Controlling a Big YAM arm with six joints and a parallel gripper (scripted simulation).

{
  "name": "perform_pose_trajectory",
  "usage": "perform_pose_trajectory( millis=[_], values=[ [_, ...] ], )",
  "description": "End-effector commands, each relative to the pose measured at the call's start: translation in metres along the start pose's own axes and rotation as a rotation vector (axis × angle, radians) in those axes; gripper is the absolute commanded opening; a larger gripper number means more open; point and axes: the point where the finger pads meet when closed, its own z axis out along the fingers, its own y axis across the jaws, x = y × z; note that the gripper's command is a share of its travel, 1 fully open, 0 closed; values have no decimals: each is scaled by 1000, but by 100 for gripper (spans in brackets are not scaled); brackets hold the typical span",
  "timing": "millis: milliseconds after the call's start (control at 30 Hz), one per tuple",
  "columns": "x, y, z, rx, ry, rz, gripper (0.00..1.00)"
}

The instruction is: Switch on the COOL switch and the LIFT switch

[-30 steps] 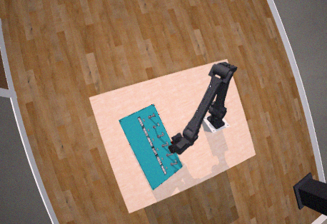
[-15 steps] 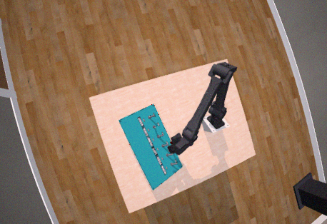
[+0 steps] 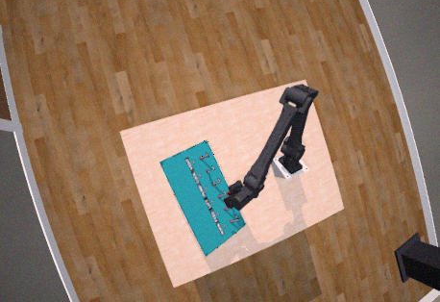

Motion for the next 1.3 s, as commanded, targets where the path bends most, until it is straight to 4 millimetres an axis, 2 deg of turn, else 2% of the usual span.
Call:
perform_pose_trajectory(
  millis=[0,100,133,200,300,700,1267],
  values=[
    [-22,-3,-1,-2,-10,12,0],
    [-23,-3,-1,-2,-10,11,0],
    [0,1,6,0,19,-16,0],
    [-26,-4,0,-2,-10,12,0],
    [-30,-3,-1,-2,-17,17,0],
    [-42,-4,0,-3,-29,32,0],
    [-48,-4,0,-4,-29,32,0]
  ],
)
